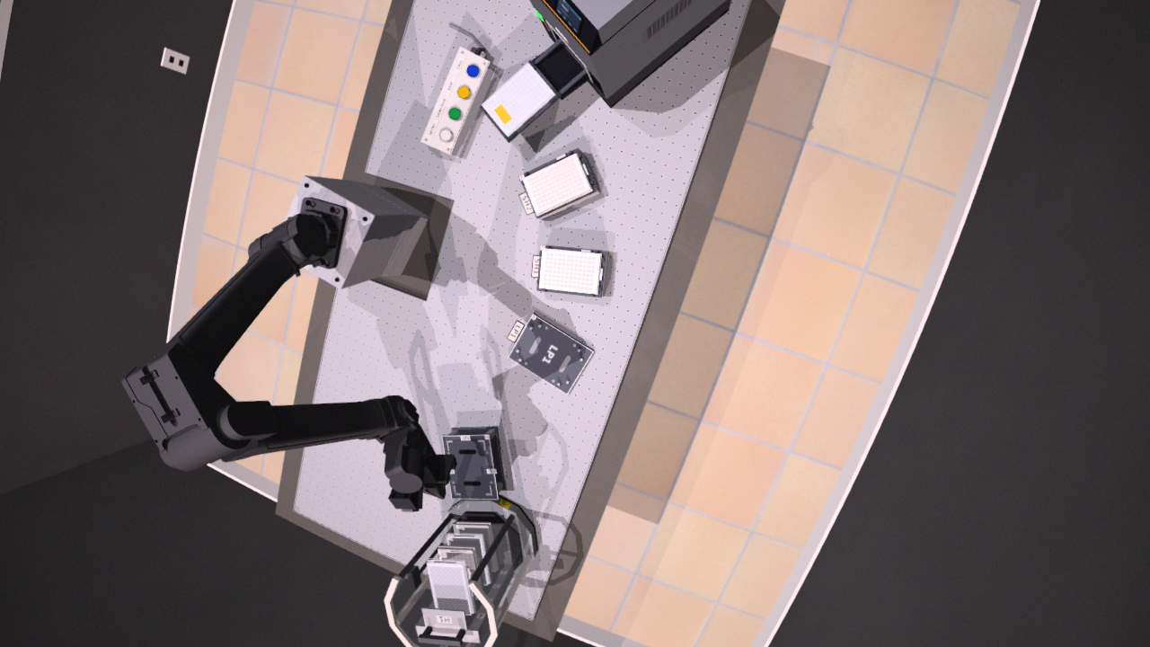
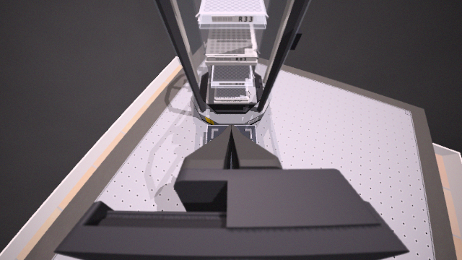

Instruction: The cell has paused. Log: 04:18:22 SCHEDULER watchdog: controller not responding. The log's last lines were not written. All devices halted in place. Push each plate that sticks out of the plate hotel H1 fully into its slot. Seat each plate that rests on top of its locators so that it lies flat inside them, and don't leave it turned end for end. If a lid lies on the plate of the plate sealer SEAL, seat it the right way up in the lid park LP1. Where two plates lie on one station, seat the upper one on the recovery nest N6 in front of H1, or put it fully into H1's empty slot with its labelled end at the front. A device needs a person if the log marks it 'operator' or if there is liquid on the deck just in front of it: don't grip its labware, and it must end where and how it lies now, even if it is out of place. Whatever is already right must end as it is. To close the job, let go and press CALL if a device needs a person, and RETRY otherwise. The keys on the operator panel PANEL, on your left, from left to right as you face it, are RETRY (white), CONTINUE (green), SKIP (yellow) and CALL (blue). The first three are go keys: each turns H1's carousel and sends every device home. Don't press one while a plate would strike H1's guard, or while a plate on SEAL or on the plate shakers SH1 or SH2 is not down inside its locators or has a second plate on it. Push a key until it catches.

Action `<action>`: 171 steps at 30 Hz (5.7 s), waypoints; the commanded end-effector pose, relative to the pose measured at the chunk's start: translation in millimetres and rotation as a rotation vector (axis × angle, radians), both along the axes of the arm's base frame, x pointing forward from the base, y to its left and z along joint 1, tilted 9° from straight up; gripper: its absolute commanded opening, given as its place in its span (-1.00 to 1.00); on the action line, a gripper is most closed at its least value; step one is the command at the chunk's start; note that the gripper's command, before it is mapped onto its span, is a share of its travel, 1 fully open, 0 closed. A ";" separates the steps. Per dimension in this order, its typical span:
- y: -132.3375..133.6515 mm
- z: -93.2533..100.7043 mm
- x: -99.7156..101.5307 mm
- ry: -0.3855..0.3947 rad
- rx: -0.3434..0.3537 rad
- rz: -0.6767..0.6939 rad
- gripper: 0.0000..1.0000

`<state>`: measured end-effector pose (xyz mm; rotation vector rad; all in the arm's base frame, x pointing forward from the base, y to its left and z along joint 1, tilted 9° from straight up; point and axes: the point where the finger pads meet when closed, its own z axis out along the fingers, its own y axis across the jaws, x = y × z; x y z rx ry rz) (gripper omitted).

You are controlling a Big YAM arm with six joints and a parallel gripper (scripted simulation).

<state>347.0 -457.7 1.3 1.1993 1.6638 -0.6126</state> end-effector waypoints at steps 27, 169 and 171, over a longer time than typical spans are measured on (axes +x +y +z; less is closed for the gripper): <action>-2.9 84.5 -17.1 -0.006 -0.018 -0.008 -1.00; 361.7 107.3 133.9 0.843 0.514 0.949 -1.00; 368.4 106.4 133.7 0.859 0.494 0.980 -1.00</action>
